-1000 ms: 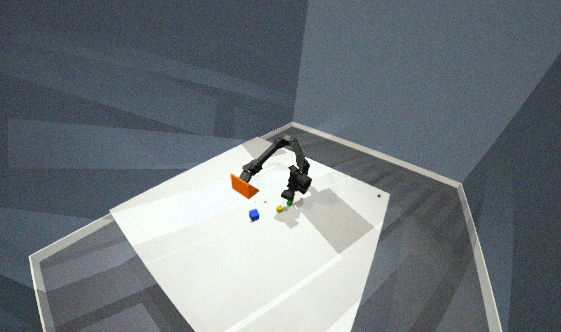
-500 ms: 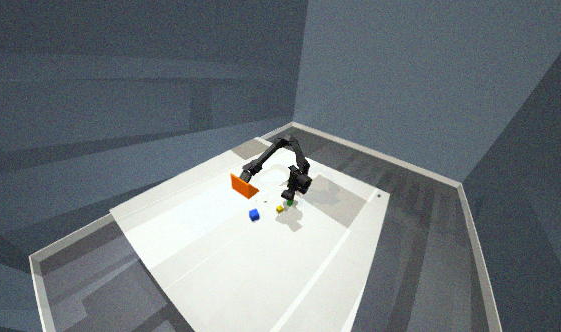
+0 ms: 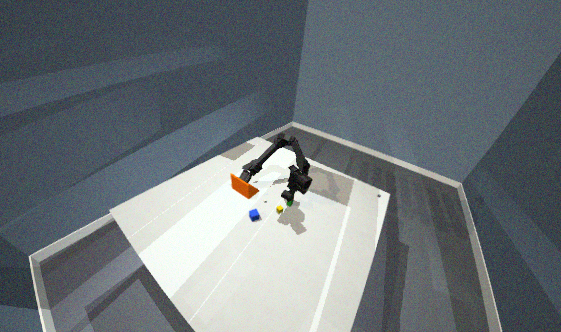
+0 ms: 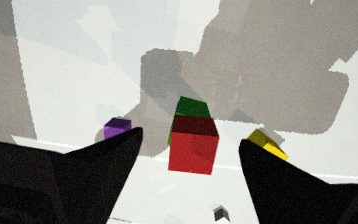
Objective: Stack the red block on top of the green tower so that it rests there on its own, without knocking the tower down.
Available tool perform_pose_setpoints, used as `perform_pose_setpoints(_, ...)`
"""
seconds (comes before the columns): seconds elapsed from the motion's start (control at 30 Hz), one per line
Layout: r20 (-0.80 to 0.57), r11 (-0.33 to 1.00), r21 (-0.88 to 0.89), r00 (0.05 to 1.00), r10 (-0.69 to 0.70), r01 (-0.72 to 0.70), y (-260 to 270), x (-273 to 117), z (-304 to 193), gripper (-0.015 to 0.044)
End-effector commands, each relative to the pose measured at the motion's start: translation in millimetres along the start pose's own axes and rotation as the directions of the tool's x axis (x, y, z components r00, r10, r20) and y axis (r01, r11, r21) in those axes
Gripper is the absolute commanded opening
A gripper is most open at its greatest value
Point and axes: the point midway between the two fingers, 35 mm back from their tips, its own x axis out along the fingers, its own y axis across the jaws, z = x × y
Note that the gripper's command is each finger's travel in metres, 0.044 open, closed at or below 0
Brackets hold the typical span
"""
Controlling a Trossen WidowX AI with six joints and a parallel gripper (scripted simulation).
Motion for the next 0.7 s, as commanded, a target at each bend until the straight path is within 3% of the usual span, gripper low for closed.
perform_pose_setpoints(0.0, -0.001, 1.000, 0.000, 1.000, 0.000, 0.000, 0.0, 0.2, -0.2, 0.0420)
perform_pose_setpoints(0.03, -0.001, 1.000, 0.000, 1.000, 0.000, 0.000, 0.0, 0.2, -0.2, 0.0440)
perform_pose_setpoints(0.67, -0.001, 1.000, 0.000, 1.000, 0.000, 0.000, 0.0, 0.2, -0.2, 0.0440)
